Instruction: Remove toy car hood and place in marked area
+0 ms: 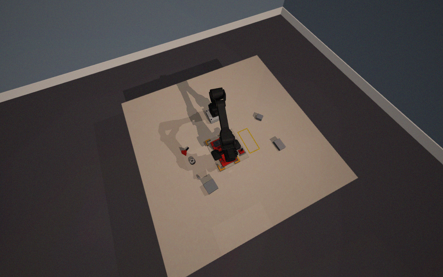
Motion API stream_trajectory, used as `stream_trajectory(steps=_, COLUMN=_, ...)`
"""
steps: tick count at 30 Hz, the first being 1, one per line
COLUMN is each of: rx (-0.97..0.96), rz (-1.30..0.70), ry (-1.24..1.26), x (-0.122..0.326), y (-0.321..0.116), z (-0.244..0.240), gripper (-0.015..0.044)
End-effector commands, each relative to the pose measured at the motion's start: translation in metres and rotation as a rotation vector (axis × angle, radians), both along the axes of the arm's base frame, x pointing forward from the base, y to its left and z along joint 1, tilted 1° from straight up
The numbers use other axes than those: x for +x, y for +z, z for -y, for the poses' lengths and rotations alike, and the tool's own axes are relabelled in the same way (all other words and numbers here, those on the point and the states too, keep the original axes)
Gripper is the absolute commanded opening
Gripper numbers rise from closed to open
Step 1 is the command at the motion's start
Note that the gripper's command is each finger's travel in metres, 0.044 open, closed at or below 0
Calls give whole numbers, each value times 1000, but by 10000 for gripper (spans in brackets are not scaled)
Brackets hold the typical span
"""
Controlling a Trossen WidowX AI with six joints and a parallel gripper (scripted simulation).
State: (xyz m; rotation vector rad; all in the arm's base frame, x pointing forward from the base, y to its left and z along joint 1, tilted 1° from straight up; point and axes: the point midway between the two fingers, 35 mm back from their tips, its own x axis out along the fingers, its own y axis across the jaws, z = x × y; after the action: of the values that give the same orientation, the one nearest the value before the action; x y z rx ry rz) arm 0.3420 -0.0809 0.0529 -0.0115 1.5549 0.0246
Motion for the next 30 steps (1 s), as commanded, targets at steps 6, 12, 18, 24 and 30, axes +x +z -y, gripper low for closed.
stream_trajectory(steps=6, rx=-2, rz=8, ry=1, x=2, y=9, z=1, gripper=0)
stream_trajectory(steps=12, rx=-2, rz=8, ry=1, x=2, y=19, z=1, gripper=0)
stream_trajectory(steps=18, rx=-2, rz=8, ry=1, x=1, y=47, z=1, gripper=0)
stream_trajectory(steps=24, rx=-1, rz=4, ry=-2, x=1, y=47, z=0, gripper=0)
stream_trajectory(steps=30, rx=1, rz=5, ry=-1, x=3, y=49, z=-31, gripper=0)
